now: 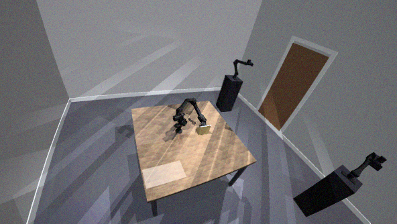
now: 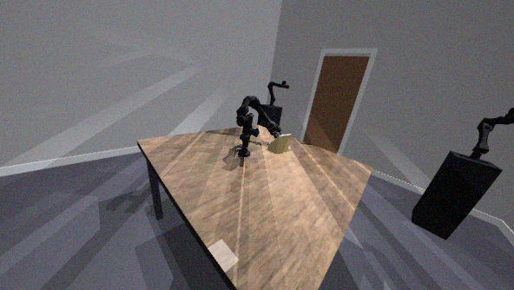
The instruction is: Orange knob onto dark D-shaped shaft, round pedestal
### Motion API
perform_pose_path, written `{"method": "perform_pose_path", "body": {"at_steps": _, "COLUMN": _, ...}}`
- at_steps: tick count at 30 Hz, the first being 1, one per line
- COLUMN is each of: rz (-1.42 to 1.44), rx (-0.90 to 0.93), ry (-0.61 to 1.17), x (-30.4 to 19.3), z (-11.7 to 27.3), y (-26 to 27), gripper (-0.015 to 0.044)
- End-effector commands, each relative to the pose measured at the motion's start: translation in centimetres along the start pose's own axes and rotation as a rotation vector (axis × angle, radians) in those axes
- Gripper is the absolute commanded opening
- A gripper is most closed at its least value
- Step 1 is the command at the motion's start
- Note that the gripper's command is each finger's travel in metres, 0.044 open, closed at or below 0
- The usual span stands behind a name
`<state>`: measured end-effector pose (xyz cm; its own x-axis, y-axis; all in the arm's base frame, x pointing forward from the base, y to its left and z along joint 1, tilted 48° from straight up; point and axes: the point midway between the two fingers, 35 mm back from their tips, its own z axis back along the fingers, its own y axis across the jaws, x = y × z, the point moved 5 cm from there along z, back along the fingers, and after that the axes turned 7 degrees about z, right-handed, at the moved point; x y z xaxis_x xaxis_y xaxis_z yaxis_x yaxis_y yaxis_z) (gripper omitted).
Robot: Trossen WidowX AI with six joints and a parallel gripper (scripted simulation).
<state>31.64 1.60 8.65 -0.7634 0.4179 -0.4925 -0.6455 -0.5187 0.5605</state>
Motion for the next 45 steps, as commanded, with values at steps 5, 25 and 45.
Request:
{"method": "perform_pose_path", "body": {"at_steps": 5, "rz": 0.195, "rx": -0.005, "ry": 0.002, "x": 0.02, "z": 0.30, "y": -0.23, "gripper": 0.0000}}
{"method": "perform_pose_path", "body": {"at_steps": 25, "rz": 0.206, "rx": -0.005, "ry": 0.002, "x": -0.02, "z": -0.17, "y": -0.10, "gripper": 0.0000}}
{"method": "perform_pose_path", "body": {"at_steps": 45, "rz": 0.415, "rx": -0.005, "ry": 0.002, "x": 0.09, "z": 0.19, "y": -0.27, "gripper": 0.0000}}
